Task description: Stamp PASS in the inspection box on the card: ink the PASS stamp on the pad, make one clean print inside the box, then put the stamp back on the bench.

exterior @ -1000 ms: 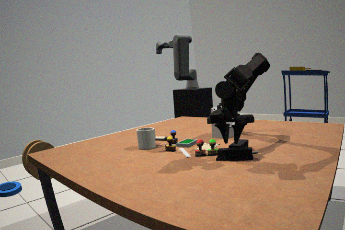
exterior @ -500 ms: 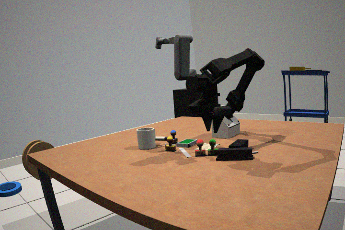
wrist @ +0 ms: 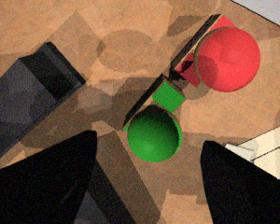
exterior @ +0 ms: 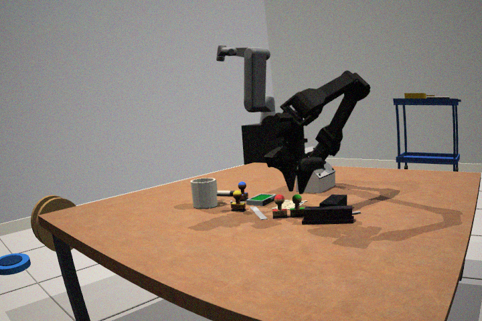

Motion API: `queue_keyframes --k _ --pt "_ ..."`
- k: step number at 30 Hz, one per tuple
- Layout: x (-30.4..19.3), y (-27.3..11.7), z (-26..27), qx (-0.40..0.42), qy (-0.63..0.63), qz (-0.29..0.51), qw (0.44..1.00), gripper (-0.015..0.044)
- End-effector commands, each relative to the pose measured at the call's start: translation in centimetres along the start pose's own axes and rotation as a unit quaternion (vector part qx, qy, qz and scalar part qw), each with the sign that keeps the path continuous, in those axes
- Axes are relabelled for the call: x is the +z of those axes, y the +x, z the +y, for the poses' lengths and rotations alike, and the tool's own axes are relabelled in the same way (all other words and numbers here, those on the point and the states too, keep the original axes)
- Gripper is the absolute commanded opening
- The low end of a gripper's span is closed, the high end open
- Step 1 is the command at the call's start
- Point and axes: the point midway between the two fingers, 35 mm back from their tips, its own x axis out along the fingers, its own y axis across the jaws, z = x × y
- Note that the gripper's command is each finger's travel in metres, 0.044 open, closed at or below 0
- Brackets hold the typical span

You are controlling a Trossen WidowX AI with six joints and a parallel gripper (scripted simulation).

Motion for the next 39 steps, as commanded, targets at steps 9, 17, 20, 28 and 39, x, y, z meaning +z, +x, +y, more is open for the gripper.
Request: queue_keyframes --k 9,17,20,28,39 --pt "-0.2 2.1 -0.3 -0.002 0.006 0.004 1.000 0.0218" --pt "-0.3 3.4 -0.3 -0.001 0.006 0.005 1.000 0.0218" --pt "-0.3 3.9 -0.3 -0.001 0.006 0.005 1.000 0.0218" --pt "-0.5 5.0 -0.3 0.000 0.006 0.005 1.000 0.0218" --pt "-0.4 4.9 -0.1 0.001 0.001 0.003 1.000 0.0191"
